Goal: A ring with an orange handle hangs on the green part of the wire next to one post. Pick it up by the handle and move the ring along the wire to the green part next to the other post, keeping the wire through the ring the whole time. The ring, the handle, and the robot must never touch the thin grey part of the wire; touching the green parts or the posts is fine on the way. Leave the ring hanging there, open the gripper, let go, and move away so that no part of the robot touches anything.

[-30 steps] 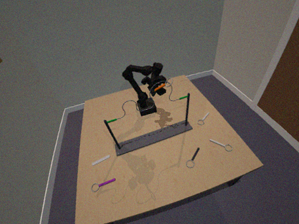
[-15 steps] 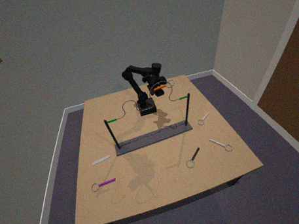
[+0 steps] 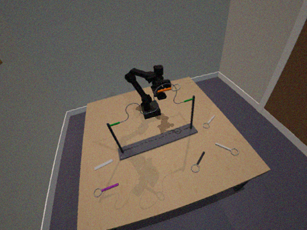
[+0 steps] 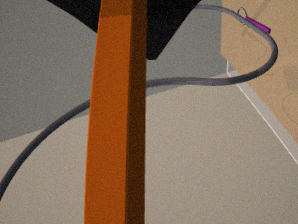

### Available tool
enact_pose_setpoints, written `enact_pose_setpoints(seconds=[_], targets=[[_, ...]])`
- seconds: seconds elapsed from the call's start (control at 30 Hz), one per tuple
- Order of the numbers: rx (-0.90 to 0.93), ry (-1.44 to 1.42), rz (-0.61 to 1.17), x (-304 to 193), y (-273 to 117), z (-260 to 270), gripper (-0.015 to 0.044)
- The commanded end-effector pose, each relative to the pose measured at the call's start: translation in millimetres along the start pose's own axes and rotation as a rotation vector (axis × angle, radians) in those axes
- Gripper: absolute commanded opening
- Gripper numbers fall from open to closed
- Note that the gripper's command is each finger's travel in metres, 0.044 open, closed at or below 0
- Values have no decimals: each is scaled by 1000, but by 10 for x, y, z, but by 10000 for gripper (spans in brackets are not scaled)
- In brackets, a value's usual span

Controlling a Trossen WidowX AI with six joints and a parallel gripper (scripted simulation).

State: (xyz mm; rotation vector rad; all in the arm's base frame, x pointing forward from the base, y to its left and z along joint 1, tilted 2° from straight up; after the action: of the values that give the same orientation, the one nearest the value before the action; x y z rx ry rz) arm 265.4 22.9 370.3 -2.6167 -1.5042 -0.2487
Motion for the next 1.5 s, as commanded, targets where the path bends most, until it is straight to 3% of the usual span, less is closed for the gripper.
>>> enact_pose_setpoints(seconds=[0.0,1.47], targets=[[-24,-55,5,-19,3,2,-150],[-250,-465,-11,-5,5,-184,-150]])
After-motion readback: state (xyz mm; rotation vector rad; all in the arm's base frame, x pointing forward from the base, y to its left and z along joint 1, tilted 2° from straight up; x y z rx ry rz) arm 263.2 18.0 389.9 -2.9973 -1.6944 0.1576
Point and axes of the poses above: the point midway between the two fingers, 35 mm back from their tips, its own y axis out along the fingers, its own z axis across the jaws, x = y × z, the point moved 1 cm from there along -y, back along the fingers, and after that the axes turned 9 degrees about -y, right-handed, at the moved point
